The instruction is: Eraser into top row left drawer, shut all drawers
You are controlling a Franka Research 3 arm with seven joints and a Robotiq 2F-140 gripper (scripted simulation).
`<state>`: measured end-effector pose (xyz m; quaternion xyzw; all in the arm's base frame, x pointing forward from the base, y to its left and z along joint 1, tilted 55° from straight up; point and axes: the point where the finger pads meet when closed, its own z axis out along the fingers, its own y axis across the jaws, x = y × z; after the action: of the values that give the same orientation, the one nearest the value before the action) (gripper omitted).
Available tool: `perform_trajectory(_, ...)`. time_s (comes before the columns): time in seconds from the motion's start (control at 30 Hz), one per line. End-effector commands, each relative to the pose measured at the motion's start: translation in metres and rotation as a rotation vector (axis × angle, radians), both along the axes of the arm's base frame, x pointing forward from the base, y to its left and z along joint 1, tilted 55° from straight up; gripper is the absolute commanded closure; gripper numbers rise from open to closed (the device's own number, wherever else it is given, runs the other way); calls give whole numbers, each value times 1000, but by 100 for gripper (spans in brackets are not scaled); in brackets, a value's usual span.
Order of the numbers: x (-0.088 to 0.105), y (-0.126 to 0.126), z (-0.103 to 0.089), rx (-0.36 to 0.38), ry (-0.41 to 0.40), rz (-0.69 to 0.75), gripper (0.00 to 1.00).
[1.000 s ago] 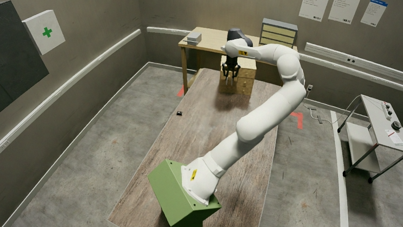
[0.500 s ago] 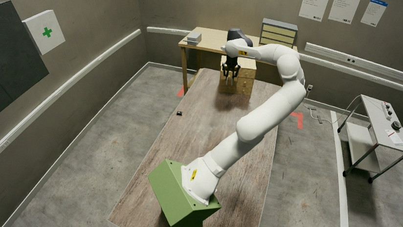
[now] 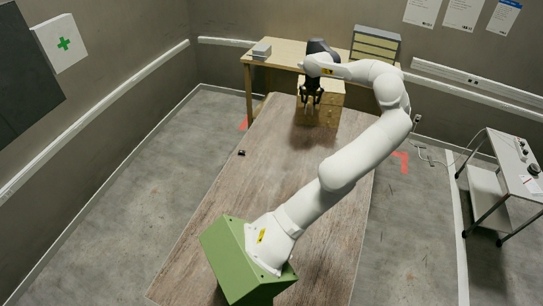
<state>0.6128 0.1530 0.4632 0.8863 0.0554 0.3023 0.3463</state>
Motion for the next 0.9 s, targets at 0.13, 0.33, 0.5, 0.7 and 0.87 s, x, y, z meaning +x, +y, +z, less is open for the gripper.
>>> perform_trajectory(0.13, 10, -36, 2, 78, -106, -103, 72)
perform_trajectory(0.33, 16, -65, 2, 139, -188, -180, 72)
perform_trajectory(0.5, 18, -79, 1, 171, -231, -220, 72)
perform_trajectory(0.7, 21, -95, 1, 206, -278, -263, 72)
perform_trajectory(0.87, 22, -109, 0, 238, -320, -302, 72)
